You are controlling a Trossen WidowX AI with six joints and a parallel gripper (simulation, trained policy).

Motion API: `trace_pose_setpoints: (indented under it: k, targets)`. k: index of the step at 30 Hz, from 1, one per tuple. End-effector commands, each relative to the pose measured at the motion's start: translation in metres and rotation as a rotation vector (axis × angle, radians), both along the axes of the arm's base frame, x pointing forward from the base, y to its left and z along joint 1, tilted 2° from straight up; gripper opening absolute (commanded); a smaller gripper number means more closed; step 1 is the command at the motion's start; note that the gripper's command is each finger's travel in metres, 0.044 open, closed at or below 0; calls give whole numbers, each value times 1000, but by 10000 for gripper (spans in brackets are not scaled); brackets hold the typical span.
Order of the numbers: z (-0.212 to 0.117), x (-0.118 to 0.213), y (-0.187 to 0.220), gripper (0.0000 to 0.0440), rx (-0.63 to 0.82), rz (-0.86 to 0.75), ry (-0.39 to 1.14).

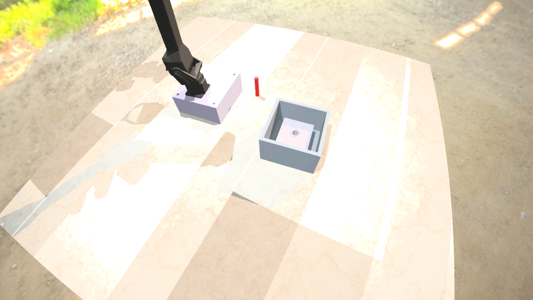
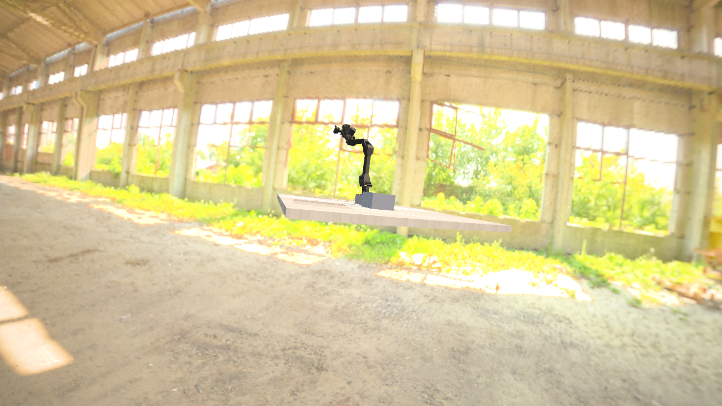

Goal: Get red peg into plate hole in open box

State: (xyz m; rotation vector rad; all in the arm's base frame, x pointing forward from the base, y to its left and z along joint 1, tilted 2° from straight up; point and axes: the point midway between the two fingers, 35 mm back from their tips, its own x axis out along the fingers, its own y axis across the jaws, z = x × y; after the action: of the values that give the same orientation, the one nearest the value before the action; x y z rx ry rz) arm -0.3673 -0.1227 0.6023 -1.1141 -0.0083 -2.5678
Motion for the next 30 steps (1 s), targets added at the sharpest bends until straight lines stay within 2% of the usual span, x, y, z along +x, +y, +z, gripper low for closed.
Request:
trace_pose_setpoints:
  k: [1,3,10,16,23,30]
  targets:
    - [-2,0,-4,420,-4,17,-9]
    - [-10,-1,-19,440,-11,64,-44]
    - [-46,-1,-80,440,-5,220,-227]
    - [-82,13,-134,440,26,342,-390]
    - [-124,51,-196,440,103,477,-575]
    - [-165,111,-248,440,224,600,-731]
